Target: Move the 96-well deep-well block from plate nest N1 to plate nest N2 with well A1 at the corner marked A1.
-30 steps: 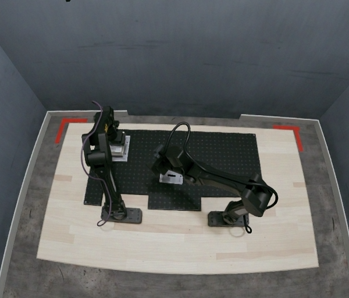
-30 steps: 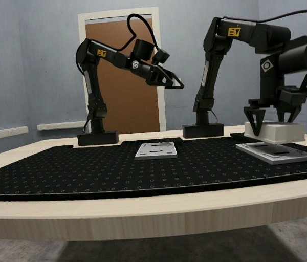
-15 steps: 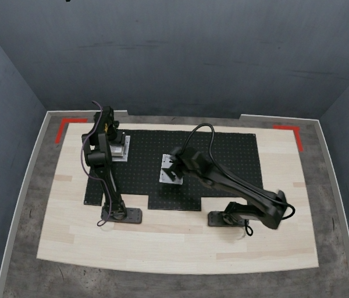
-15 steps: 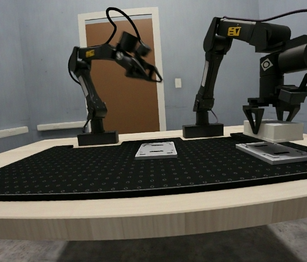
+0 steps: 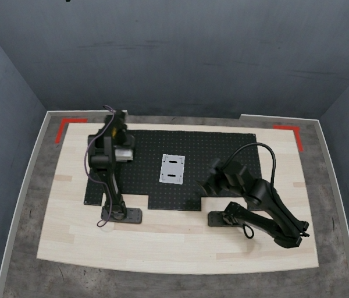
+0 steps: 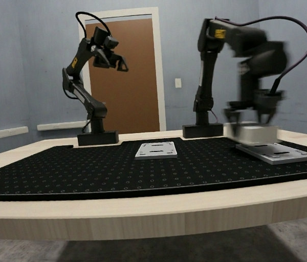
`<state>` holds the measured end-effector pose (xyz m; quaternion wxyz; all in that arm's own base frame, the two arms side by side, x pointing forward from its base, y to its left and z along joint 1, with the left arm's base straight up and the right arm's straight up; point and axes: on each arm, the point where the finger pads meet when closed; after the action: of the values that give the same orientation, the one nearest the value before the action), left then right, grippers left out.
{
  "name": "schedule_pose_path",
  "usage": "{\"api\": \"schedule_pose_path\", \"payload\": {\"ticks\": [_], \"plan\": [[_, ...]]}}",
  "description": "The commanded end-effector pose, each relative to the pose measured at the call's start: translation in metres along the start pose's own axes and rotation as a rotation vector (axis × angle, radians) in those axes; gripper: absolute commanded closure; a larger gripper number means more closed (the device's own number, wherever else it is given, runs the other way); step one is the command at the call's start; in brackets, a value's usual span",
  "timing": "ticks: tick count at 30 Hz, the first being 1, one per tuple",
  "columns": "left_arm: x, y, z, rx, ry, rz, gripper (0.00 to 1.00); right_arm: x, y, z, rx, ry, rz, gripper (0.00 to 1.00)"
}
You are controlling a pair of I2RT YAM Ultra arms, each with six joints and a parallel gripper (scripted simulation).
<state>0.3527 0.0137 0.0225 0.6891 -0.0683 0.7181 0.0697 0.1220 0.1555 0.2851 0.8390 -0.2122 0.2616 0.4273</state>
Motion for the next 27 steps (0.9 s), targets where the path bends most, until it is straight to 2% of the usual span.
{"api": "schedule_pose_path", "payload": {"ticks": [1, 3, 8, 9, 15, 18, 27], "plan": [[-0.017, -0.055, -0.019, -0.051, -0.057, -0.026, 0.19, -0.033, -0.003, -0.036, 0.021, 0.085, -0.017, 0.0], [-0.017, -0.055, -0.019, -0.051, -0.057, -0.026, 0.19, -0.033, -0.003, -0.036, 0.021, 0.085, -0.017, 0.0], [-0.015, -0.124, -0.069, -0.023, -0.036, -0.014, 0.19, -0.041, -0.003, -0.036, 0.025, 0.059, -0.025, 0.0], [-0.017, -0.139, -0.071, -0.015, -0.045, -0.021, 0.19, -0.041, -0.003, -0.036, 0.025, 0.058, -0.025, 0.0], [-0.012, -0.197, -0.114, 0.041, -0.02, -0.003, 0.19, -0.041, -0.003, -0.036, 0.025, 0.056, -0.026, 0.0], [-0.011, -0.215, -0.126, 0.062, -0.02, -0.003, 0.19, -0.041, -0.003, -0.036, 0.025, 0.056, -0.026, 0.0], [-0.013, -0.239, -0.138, 0.112, -0.028, -0.012, 0.19, -0.041, -0.003, -0.036, 0.025, 0.056, -0.026, 0.0]]}}
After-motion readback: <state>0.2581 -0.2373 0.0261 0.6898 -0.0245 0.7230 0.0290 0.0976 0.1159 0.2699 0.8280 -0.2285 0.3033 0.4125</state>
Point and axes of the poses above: on each arm, the point where the finger pads meet when closed, its own x axis out along the fingers, its own y axis across the jaws, z = x × y, and after that the axes turned 9 degrees about -x, right-handed
